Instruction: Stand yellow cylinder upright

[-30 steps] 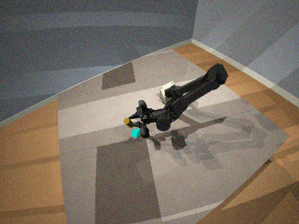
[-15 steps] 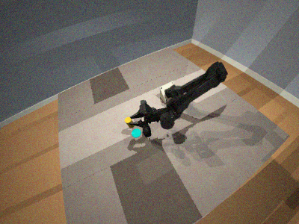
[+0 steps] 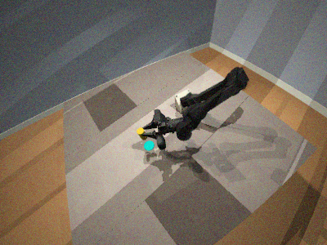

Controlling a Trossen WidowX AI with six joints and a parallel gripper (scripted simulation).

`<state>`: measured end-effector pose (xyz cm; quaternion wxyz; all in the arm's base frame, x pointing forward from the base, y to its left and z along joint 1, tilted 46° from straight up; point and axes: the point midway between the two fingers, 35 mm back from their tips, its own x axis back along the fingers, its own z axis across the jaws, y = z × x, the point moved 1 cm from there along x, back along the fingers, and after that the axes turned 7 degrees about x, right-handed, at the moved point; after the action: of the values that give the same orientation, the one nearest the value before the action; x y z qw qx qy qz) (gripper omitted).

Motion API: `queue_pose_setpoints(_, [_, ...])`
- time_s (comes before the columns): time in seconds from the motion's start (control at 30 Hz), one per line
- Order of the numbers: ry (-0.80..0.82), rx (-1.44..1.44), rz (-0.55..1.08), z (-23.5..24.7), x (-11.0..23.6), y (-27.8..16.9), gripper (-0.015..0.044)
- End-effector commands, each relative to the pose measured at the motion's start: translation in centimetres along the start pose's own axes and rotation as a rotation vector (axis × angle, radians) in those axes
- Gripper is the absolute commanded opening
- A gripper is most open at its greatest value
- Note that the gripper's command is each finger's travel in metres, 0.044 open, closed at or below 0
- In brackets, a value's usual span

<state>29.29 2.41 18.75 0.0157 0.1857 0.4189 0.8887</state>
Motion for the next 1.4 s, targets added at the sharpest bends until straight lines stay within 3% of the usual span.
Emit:
queue_pose_setpoints(0.0, [-0.002, -0.007, -0.007, 0.0, 0.0, 0.1, 0.0105])
queue_pose_setpoints(0.83, [-0.004, -0.011, -0.003, 1.0, -0.8, -8.6, 0.0105])
queue_pose_setpoints(1.37, [0.002, -0.007, 0.006, 1.3, -0.8, -10.8, 0.0105])
